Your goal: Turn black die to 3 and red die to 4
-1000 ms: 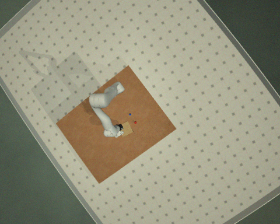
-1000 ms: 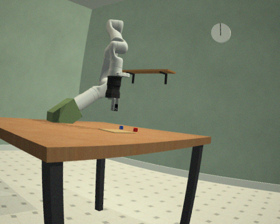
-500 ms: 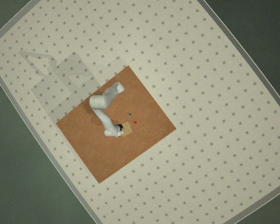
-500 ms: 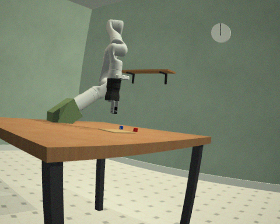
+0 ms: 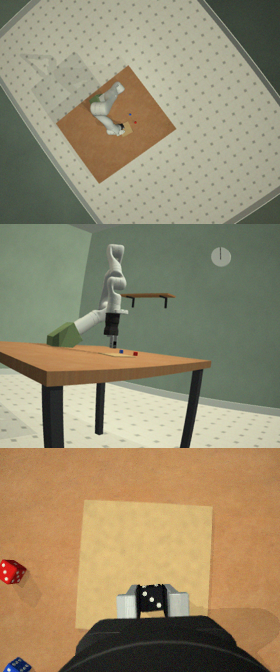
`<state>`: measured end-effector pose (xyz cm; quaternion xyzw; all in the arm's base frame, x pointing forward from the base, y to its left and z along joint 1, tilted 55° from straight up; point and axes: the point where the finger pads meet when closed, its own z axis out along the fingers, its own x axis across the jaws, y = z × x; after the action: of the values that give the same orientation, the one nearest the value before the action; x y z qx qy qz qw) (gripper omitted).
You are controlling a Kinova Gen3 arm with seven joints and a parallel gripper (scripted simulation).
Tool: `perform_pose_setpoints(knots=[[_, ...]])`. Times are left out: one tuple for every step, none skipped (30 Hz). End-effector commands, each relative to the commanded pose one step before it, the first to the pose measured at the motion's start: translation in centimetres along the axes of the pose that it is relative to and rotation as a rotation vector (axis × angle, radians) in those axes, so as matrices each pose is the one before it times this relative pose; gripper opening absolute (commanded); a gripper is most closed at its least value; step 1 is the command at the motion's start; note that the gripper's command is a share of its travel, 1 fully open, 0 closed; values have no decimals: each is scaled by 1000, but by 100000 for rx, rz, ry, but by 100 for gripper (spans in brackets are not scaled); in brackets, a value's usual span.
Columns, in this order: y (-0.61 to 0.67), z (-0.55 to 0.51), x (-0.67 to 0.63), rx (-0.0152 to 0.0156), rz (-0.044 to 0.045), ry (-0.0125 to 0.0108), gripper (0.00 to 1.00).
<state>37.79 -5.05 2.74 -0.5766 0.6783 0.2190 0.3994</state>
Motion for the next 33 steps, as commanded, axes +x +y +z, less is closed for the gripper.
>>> perform_pose_setpoints(knots=[[314,1488,-481,-1502,-438,-1326,40],[-1,263,0,0,0,0,40],[0,220,0,0,0,0,40],[-1,177,0,0,0,0,40],[0,136,0,0,0,0,40],[0,97,0,0,0,0,40],[0,63,0,0,0,0,40],[0,34,0,0,0,0,40],[0,13,0,0,0,0,40],[0,0,0,0,0,0,40],[0,0,0,0,0,0,40],[0,2,0,0,0,0,40],[0,0,0,0,0,0,40],[0,0,0,0,0,0,40],[0,0,0,0,0,0,40],[0,0,0,0,0,0,40],[0,0,0,0,0,0,40],[0,0,0,0,0,0,40],[0,0,0,0,0,0,40],[0,0,0,0,0,0,40],[0,0,0,0,0,0,40],[0,0,0,0,0,0,40],[0,0,0,0,0,0,40],[0,0,0,0,0,0,40],[0,0,0,0,0,0,40],[0,0,0,0,0,0,40],[0,0,0,0,0,0,40],[0,0,0,0,0,0,40],[0,0,0,0,0,0,40],[0,0,0,0,0,0,40],[0,0,0,0,0,0,40],[0,0,0,0,0,0,40],[0,0,0,0,0,0,40]])
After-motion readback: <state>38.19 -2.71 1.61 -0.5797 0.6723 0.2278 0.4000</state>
